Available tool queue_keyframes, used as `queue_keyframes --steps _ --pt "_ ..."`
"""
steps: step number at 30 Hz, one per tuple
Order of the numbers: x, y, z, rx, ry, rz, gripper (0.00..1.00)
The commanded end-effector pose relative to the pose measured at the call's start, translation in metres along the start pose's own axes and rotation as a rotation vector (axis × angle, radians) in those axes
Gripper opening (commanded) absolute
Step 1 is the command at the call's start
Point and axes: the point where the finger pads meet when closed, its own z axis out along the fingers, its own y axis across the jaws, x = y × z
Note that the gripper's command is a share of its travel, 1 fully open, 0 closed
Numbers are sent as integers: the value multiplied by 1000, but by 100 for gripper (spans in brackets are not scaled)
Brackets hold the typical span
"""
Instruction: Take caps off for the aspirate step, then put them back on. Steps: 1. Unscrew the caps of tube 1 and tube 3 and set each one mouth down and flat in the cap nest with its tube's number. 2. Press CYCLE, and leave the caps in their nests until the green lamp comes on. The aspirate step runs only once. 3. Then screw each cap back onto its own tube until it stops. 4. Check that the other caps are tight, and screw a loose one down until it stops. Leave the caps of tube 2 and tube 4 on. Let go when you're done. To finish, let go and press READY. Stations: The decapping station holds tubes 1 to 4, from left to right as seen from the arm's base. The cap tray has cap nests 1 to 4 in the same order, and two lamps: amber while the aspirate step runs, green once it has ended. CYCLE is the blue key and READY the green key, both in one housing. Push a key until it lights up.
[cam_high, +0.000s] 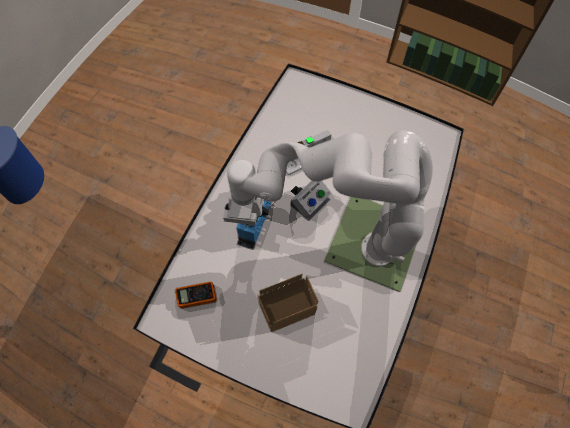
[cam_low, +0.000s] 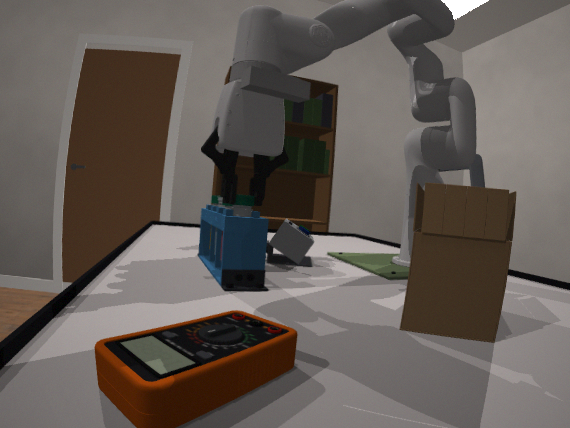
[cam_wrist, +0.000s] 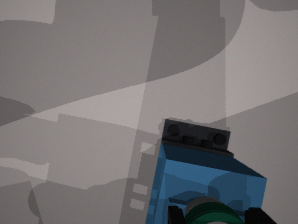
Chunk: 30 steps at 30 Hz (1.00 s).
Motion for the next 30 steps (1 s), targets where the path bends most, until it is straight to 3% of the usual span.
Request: queue_keyframes --steps 1,14,20,21,30 --pt "0 1 -1 -4 3 182 0" --pt "0 1 0 -3 3 548 0" --pt "0 1 0 -3 4 567 0" --pt "0 1 0 -3 4 567 46" --pt "0 1 0 -3 4 567 46"
